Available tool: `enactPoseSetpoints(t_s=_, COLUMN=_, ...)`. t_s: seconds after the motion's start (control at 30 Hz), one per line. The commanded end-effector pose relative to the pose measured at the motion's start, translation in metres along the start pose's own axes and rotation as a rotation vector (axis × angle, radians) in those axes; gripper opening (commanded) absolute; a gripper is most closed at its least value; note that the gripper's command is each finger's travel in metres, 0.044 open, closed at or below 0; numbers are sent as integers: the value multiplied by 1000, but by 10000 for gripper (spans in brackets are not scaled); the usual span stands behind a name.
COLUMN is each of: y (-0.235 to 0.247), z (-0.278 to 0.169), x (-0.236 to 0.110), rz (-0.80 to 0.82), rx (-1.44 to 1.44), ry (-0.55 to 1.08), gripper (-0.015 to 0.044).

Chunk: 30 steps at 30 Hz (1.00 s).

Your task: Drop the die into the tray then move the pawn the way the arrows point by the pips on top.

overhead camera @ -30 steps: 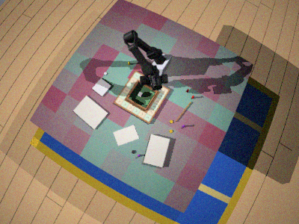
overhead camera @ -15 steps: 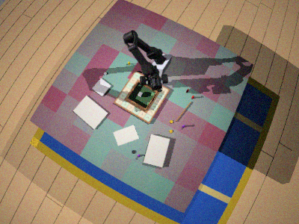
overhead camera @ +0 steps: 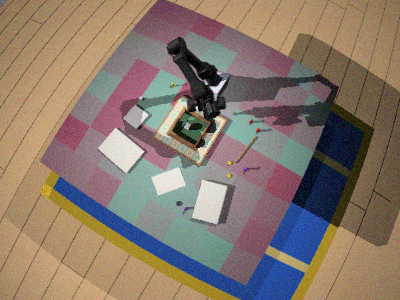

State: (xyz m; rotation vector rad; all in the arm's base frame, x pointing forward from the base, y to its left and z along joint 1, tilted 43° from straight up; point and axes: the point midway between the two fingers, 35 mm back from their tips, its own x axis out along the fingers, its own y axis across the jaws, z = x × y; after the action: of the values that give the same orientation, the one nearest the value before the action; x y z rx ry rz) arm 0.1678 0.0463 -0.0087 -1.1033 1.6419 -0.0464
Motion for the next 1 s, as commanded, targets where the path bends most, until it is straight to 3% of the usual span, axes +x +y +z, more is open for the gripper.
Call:
enactPoseSetpoints(t_s=0.0, y=1, z=0, x=-22, rz=3, rx=4, ry=-6, gripper=0)
enactPoseSetpoints(t_s=0.33, y=1, z=-10, x=-74, rz=-1, rx=6, ry=1, gripper=0)
enactPoseSetpoints(t_s=0.97, y=-58, z=-12, x=-45, rz=31, rx=-6, ry=-32, gripper=0)
